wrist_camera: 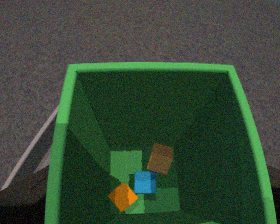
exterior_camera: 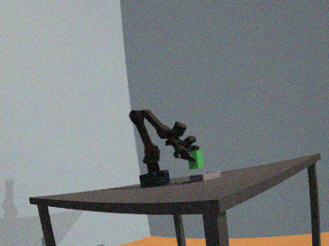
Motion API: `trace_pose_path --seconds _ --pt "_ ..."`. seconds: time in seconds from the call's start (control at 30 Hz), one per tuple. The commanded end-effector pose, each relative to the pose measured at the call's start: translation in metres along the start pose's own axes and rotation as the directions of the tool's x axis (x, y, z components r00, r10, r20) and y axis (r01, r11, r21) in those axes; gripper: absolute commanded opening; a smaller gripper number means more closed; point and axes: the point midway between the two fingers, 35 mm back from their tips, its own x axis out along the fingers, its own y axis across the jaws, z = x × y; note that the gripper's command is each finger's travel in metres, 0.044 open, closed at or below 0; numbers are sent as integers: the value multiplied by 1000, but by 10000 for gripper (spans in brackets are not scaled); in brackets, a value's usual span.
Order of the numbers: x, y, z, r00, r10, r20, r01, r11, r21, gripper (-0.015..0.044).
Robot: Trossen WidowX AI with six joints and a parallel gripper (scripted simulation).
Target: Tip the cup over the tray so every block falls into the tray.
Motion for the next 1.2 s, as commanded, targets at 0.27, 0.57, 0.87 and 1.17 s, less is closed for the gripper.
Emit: trace_pose_path --seconds 0.27,0.57,0.87,1.17 --pt "12 56 18 994 106 3 -105 990 -98 0" --pt "15 87 21 987 160 -5 -159 976 -149 0" --pt "16 88 21 987 160 -5 -160 987 -29 0" --pt "18 88 21 987 160 -5 -157 973 167 0"
